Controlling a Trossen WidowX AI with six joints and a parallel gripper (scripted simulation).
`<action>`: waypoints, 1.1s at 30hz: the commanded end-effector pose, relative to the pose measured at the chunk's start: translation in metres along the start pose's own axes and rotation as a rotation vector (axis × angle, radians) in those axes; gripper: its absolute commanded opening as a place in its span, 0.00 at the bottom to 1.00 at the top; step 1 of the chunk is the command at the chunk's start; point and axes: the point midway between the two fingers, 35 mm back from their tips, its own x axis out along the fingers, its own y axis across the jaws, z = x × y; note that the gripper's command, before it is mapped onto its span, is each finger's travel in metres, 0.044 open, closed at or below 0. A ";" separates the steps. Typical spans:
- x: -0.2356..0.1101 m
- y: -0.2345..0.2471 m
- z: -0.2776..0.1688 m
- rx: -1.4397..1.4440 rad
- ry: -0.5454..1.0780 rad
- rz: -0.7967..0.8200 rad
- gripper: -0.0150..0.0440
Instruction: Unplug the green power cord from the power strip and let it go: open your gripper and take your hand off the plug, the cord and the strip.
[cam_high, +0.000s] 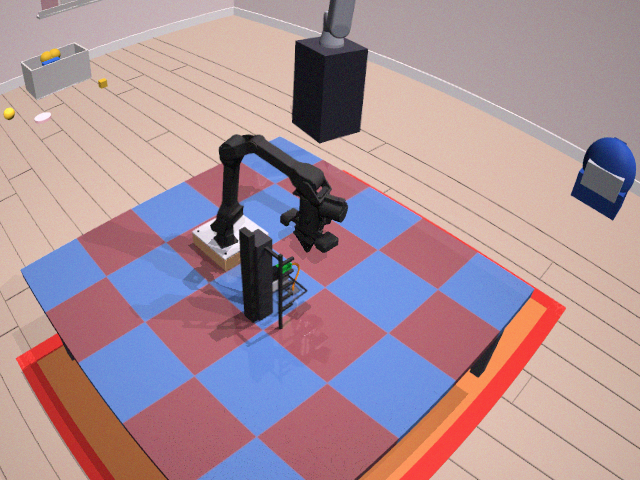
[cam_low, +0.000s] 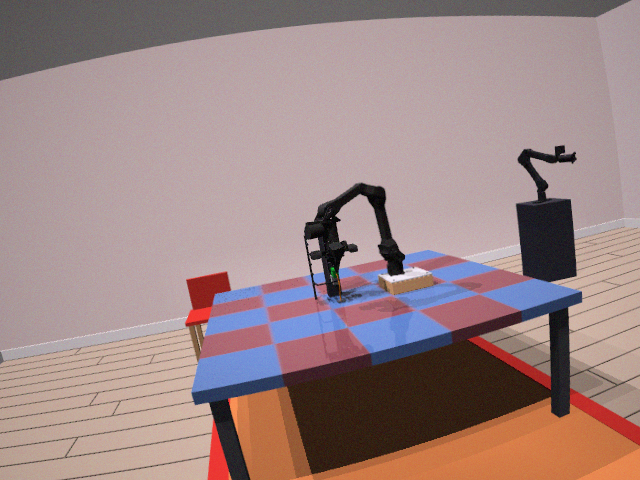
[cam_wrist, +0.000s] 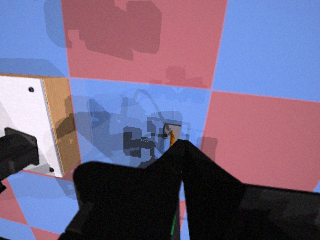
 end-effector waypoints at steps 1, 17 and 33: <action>0.000 0.002 0.000 0.005 0.002 0.004 0.25; 0.003 0.004 0.000 0.005 0.002 0.004 0.25; 0.000 0.001 0.000 0.005 0.002 0.004 0.25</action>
